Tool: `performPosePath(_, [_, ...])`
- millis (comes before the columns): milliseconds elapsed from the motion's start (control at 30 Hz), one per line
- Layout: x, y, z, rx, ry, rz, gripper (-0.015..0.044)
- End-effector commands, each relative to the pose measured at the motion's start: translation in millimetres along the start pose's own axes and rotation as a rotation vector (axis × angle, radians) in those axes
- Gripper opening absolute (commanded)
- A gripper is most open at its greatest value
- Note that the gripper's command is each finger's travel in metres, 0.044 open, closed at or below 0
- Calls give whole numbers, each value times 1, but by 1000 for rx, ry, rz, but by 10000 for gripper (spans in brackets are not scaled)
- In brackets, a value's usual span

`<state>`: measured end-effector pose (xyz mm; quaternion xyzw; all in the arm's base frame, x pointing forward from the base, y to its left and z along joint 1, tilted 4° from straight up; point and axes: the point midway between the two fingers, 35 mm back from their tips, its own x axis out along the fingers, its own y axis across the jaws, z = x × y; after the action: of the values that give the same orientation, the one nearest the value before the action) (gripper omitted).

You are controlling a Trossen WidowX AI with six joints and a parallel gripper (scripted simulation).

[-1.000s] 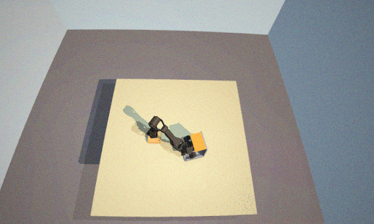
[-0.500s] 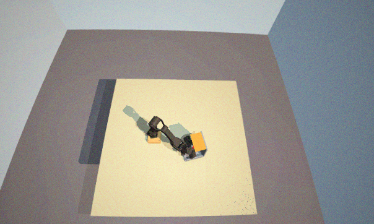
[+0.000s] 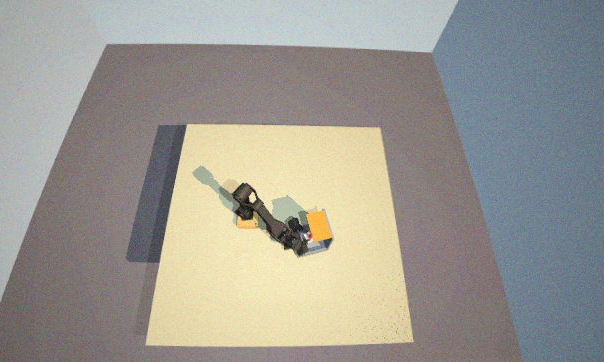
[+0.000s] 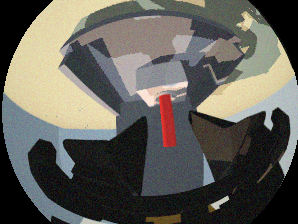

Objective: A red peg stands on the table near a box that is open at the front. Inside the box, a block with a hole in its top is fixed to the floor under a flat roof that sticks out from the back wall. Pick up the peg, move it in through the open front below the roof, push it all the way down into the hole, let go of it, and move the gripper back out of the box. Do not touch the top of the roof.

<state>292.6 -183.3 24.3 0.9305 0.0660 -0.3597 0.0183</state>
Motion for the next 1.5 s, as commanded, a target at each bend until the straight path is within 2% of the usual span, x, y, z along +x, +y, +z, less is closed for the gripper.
performPosePath(0, [-12, -3, 13, 2, -4, -6, 220])
performPosePath(100, [-20, -4, 19, 2, -4, -6, 220])
performPosePath(367, [-49, 1, 13, 0, -11, -6, 430])
performPosePath(400, [-54, 1, 12, 0, -12, -6, 440])
performPosePath(867, [-118, -5, -1, 2, -10, -6, 440])
performPosePath(1467, [-119, -6, -2, 2, -10, -6, 440])
